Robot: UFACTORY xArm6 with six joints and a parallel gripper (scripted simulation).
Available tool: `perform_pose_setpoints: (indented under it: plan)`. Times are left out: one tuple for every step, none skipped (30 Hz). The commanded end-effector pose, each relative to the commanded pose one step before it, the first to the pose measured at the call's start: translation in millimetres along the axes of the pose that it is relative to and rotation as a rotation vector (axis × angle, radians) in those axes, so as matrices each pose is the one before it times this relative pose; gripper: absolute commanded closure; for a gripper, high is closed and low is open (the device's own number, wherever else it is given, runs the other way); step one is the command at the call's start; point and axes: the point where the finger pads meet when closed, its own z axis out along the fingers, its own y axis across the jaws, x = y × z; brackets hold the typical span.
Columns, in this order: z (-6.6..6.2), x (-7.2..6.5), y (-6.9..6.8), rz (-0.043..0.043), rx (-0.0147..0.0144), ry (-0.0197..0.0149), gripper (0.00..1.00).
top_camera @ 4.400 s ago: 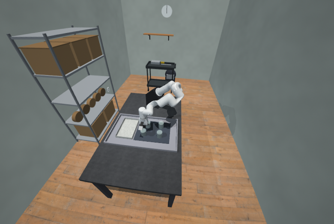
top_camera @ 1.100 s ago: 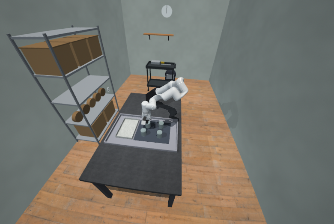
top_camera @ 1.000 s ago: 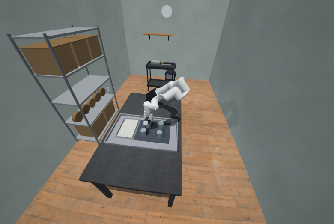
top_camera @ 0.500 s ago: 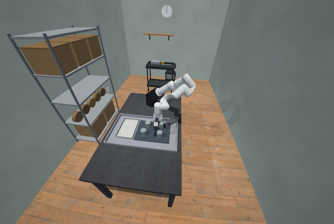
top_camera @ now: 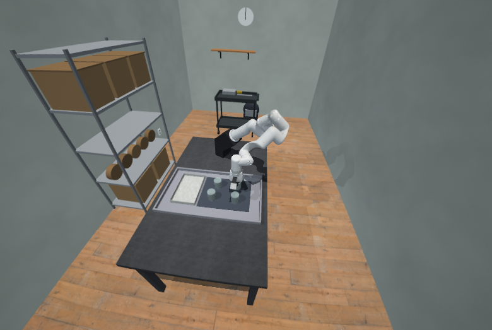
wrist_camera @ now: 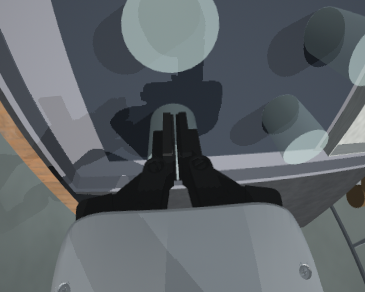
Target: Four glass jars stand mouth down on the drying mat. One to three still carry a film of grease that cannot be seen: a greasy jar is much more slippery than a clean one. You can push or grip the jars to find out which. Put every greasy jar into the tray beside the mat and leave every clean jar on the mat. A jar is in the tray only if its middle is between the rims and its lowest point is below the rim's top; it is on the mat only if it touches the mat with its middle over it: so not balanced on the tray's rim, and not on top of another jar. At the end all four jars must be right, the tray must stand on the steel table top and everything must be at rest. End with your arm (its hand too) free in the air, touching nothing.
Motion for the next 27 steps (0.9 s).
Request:
perform_pose_setpoints:
  plan:
    - [22.6,2.51,-0.17,-0.00184,0.00033,0.0044,1.0]
    - [4.78,0.0,0.0,0.0,0.0,0.0,1.0]
    - [4.77,0.0,0.0,0.0,0.0,0.0,1.0]
    - [4.78,0.0,0.0,0.0,0.0,0.0,1.0]
    - [4.77,0.0,0.0,0.0,0.0,0.0,1.0]
    - [0.0,0.0,0.0,0.0,0.0,0.0,1.0]
    - [0.0,0.0,0.0,0.0,0.0,0.0,1.0]
    - [0.0,0.0,0.0,0.0,0.0,0.0,1.0]
    - [0.0,0.0,0.0,0.0,0.0,0.0,1.0]
    - [0.0,0.0,0.0,0.0,0.0,0.0,1.0]
    - [0.0,0.0,0.0,0.0,0.0,0.0,1.0]
    - [0.0,0.0,0.0,0.0,0.0,0.0,1.0]
    - [0.0,0.0,0.0,0.0,0.0,0.0,1.0]
    - [0.0,0.0,0.0,0.0,0.0,0.0,1.0]
    - [0.0,0.0,0.0,0.0,0.0,0.0,1.0]
    - [0.0,0.13,0.0,0.0,0.0,0.0,1.0]
    - [0.0,0.13,0.0,0.0,0.0,0.0,1.0]
    - [0.0,0.13,0.0,0.0,0.0,0.0,1.0]
    - [0.0,0.13,0.0,0.0,0.0,0.0,1.0]
    - [0.0,0.13,0.0,0.0,0.0,0.0,1.0]
    - [0.0,0.13,0.0,0.0,0.0,0.0,1.0]
    - [0.0,0.13,0.0,0.0,0.0,0.0,1.0]
    - [0.0,0.13,0.0,0.0,0.0,0.0,1.0]
    - [0.0,0.13,0.0,0.0,0.0,0.0,1.0]
    - [0.0,0.0,0.0,0.0,0.0,0.0,1.0]
    - [0.0,0.0,0.0,0.0,0.0,0.0,1.0]
    - [0.0,0.13,0.0,0.0,0.0,0.0,1.0]
